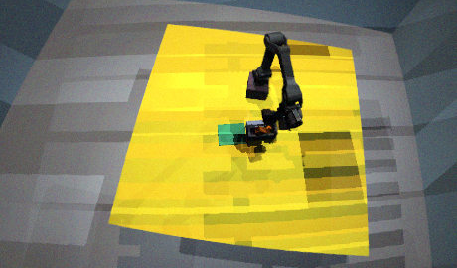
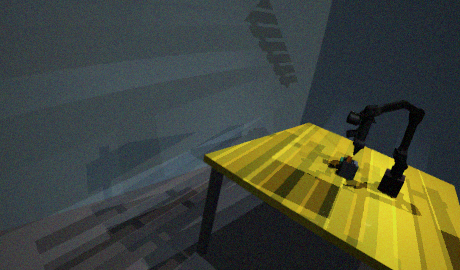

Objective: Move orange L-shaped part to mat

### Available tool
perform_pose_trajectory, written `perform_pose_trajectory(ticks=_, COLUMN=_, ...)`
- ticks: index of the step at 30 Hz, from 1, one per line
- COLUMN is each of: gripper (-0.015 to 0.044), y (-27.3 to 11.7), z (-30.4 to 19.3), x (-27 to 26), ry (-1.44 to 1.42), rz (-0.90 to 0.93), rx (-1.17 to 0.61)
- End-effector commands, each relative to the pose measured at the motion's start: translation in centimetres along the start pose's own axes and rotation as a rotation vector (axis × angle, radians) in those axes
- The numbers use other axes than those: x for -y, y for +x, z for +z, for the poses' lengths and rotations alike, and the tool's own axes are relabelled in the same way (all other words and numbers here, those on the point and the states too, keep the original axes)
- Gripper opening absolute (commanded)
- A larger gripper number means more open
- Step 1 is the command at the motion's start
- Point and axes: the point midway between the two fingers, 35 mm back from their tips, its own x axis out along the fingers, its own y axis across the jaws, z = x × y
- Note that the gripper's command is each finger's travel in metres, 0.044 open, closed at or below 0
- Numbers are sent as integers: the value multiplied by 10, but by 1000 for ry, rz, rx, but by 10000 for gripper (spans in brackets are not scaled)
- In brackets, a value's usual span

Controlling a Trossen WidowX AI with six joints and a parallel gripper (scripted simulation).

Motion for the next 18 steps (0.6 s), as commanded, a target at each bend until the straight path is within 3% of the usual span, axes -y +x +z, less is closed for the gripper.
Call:
perform_pose_trajectory(ticks=1, gripper=180, y=0, z=0, x=0, ry=0, rz=1, rx=3)
perform_pose_trajectory(ticks=13, gripper=180, y=0, z=0, x=0, ry=0, rz=1, rx=3)
perform_pose_trajectory(ticks=17, gripper=280, y=0, z=3, x=9, ry=186, rz=-1, rx=0)
perform_pose_trajectory(ticks=18, gripper=280, y=0, z=3, x=14, ry=280, rz=-2, rx=-1)
